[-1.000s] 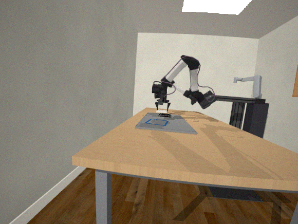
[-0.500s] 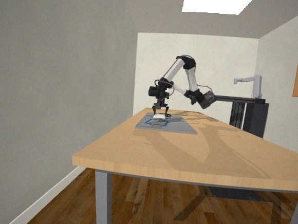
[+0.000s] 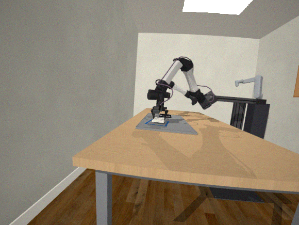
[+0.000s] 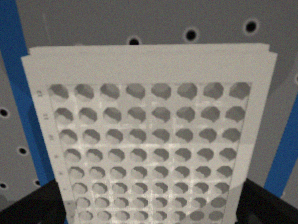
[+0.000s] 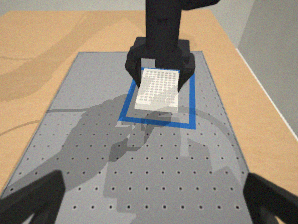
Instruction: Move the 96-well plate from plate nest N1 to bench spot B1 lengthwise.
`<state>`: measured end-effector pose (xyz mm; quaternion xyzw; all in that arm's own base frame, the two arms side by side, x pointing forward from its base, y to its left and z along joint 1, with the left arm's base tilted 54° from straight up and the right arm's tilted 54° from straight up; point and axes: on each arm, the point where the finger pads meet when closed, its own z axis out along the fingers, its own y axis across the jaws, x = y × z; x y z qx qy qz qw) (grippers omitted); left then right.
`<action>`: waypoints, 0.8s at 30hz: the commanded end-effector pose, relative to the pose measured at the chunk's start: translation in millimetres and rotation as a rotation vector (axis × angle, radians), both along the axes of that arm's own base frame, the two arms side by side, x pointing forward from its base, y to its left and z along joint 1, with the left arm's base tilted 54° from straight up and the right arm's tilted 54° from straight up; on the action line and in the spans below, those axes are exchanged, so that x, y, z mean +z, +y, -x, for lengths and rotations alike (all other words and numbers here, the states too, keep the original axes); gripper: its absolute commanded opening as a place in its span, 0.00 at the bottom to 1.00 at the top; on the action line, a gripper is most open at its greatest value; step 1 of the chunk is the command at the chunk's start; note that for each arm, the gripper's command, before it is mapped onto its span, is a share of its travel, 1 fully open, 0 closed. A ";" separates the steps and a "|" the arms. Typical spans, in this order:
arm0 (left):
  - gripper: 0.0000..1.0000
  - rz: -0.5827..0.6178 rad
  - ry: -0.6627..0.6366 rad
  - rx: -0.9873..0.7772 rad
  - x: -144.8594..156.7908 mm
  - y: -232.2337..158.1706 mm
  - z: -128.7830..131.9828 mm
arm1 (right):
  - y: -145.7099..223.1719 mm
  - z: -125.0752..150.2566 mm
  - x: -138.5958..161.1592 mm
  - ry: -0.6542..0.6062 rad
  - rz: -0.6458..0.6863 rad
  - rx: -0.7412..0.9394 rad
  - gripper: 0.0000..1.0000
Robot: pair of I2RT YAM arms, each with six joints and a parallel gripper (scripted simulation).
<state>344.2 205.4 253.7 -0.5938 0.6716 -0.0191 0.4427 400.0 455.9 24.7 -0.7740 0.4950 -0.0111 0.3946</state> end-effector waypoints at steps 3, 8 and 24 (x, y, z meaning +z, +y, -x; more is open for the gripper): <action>0.79 -0.018 -0.031 -0.033 16.5 8.5 -13.4 | 12.3 -3.7 22.1 -0.040 -0.043 -0.013 1.00; 0.79 -0.019 -0.032 -0.034 11.4 12.2 -18.2 | 12.3 -3.7 22.1 -0.040 -0.043 -0.013 1.00; 1.00 -0.033 -0.063 -0.022 58.7 -23.8 33.0 | 12.3 -3.8 22.1 -0.040 -0.043 -0.013 1.00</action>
